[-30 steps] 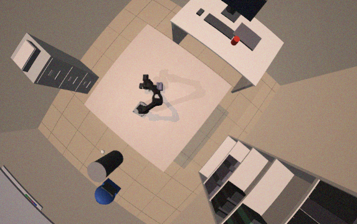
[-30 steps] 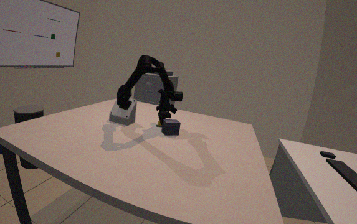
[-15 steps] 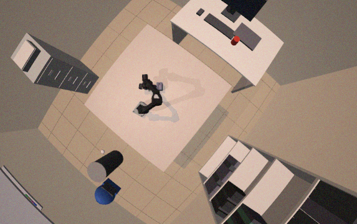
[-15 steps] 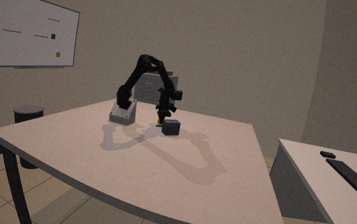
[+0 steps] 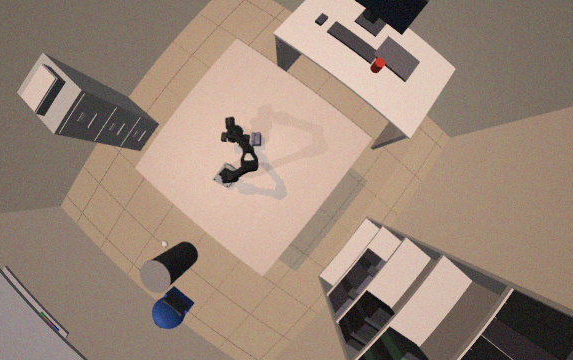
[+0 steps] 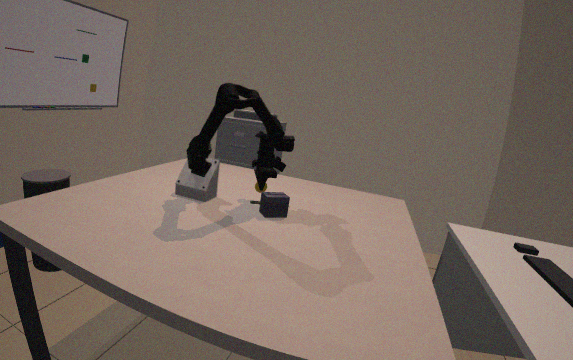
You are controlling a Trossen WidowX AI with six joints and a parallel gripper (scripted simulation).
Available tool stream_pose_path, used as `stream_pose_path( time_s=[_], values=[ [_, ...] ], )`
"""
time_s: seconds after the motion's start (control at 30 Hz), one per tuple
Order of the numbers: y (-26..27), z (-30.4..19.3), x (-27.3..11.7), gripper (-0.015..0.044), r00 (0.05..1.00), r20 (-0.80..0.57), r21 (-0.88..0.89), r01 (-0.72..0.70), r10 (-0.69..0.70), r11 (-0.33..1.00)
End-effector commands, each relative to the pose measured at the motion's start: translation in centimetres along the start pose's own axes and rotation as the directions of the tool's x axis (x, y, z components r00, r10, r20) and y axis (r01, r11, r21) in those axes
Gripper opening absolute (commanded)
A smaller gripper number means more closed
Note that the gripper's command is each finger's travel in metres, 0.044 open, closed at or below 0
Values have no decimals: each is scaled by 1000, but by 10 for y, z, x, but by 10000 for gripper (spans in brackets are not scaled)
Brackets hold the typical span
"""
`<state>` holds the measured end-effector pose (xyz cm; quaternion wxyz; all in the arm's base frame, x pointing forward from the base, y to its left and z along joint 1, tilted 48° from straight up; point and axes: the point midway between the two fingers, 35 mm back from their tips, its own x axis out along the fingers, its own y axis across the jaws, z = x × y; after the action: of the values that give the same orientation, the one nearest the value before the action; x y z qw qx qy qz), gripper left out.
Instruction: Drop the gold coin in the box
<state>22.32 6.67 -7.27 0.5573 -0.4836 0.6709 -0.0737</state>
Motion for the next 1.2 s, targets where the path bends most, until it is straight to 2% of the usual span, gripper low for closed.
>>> stream_pose_path(
  time_s=[0.0,0.53,0.63,0.8,1.17],
  values=[
    [-1,4,-12,0,1000,13,12,-8,8,1000],
    [-1,-2,-51,0,1000,8,12,-7,7,1000],
    [-1,-2,-51,0,1000,8,-8,-7,7,1000],
    [1,-5,-52,0,1000,8,-139,-6,7,990],
    [-14,3,-53,0,1000,11,-145,-9,11,989]
  ],
)
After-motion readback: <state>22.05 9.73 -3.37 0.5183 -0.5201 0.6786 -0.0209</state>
